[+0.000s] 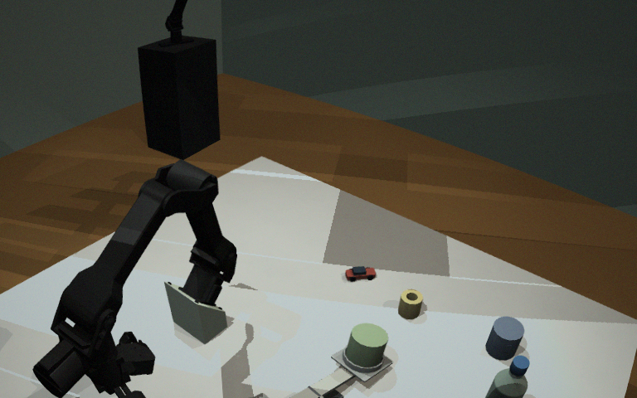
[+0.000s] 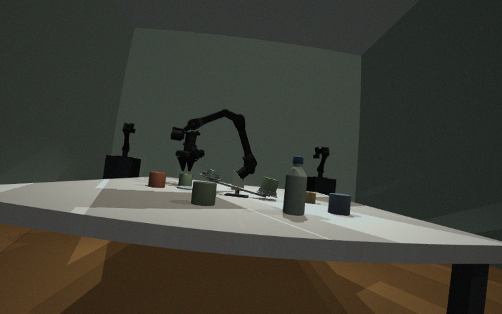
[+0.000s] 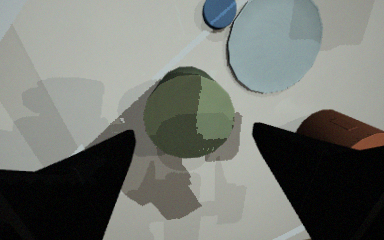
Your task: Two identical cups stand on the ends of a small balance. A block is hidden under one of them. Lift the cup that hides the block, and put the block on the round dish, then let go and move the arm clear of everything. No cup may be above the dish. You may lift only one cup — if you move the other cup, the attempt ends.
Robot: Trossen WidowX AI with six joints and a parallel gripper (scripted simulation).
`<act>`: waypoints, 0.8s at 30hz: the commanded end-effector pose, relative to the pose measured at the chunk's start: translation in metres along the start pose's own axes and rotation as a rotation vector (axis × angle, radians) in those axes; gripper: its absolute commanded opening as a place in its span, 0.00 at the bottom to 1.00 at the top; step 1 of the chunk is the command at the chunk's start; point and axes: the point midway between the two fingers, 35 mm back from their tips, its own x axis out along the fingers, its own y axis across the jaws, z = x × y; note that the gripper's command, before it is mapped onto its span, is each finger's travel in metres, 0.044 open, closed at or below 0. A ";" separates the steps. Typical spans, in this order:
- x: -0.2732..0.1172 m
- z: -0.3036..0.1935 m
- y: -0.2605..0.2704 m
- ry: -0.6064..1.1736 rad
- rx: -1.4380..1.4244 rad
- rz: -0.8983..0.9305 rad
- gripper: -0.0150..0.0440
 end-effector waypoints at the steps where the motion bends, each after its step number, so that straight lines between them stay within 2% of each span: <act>1: -0.010 -0.001 -0.008 0.061 -0.033 0.024 0.82; 4: -0.017 0.006 -0.020 0.078 -0.004 0.024 0.69; 12: -0.035 0.049 -0.068 0.072 0.184 0.000 0.69; 24: -0.055 0.166 -0.145 -0.012 0.557 -0.001 0.69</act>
